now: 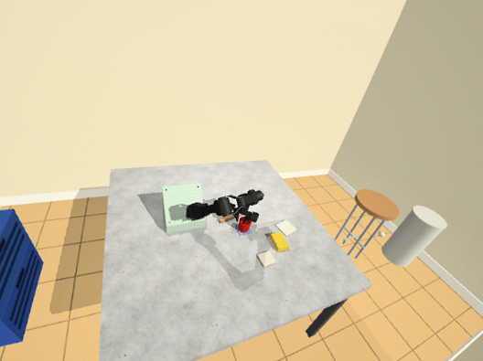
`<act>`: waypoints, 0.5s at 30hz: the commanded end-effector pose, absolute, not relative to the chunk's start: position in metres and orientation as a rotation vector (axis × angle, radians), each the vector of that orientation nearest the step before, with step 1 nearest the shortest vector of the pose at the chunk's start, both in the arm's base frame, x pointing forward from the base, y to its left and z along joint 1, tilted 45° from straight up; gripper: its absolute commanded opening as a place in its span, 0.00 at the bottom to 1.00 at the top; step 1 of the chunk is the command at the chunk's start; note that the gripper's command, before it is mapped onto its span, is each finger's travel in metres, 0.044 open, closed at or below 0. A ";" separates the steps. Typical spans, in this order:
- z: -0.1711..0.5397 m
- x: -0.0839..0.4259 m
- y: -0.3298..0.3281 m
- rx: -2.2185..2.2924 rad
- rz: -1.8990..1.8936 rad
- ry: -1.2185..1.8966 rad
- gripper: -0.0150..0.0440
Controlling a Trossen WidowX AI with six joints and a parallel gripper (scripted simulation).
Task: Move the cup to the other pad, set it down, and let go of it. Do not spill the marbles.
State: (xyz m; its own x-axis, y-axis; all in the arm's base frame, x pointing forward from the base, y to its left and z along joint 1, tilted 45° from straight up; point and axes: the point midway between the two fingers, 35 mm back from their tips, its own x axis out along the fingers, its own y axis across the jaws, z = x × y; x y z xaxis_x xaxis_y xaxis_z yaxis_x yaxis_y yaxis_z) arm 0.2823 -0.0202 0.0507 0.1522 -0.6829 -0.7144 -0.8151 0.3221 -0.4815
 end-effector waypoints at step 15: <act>0.042 0.283 -0.029 -1.406 0.161 1.575 0.45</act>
